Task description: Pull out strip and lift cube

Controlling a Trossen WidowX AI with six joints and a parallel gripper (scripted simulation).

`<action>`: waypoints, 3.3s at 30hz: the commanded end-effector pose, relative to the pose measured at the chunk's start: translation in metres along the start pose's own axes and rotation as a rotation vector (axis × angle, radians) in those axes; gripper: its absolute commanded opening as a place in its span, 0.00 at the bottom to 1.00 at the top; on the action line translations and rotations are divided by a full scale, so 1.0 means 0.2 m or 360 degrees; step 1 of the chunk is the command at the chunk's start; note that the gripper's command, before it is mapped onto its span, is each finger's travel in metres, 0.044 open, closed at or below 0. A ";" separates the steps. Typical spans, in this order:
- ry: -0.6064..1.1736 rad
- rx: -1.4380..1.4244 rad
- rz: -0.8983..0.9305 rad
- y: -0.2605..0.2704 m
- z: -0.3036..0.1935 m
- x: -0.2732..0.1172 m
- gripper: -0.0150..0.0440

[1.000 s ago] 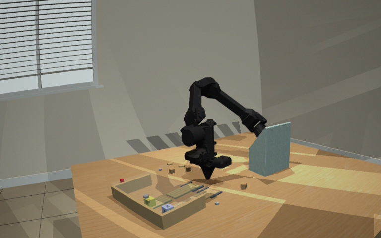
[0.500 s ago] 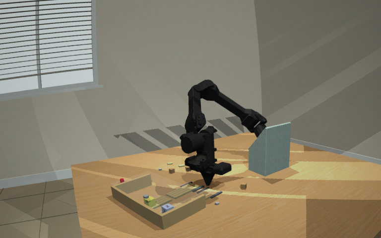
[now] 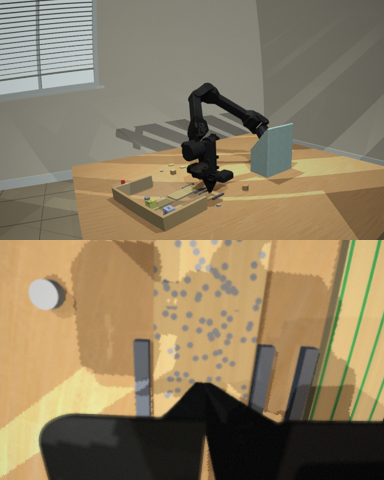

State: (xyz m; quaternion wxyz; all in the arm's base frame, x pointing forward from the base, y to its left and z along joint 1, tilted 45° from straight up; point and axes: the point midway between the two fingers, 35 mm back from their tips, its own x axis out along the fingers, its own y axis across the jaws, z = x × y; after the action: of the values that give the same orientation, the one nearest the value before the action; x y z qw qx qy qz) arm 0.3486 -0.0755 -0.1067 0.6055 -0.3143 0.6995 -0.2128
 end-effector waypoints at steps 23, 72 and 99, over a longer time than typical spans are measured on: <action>0.0004 -0.0008 -0.0007 0.00 -0.01 0.05 0.25; 0.0007 -0.0011 -0.0007 0.00 -0.21 0.06 0.25; 0.0010 -0.0014 -0.0007 0.00 -0.42 0.07 0.25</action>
State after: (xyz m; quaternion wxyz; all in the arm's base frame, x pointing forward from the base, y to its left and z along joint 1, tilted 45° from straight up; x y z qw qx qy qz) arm 0.2749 -0.0886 -0.1008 0.6100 -0.3164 0.6948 -0.2120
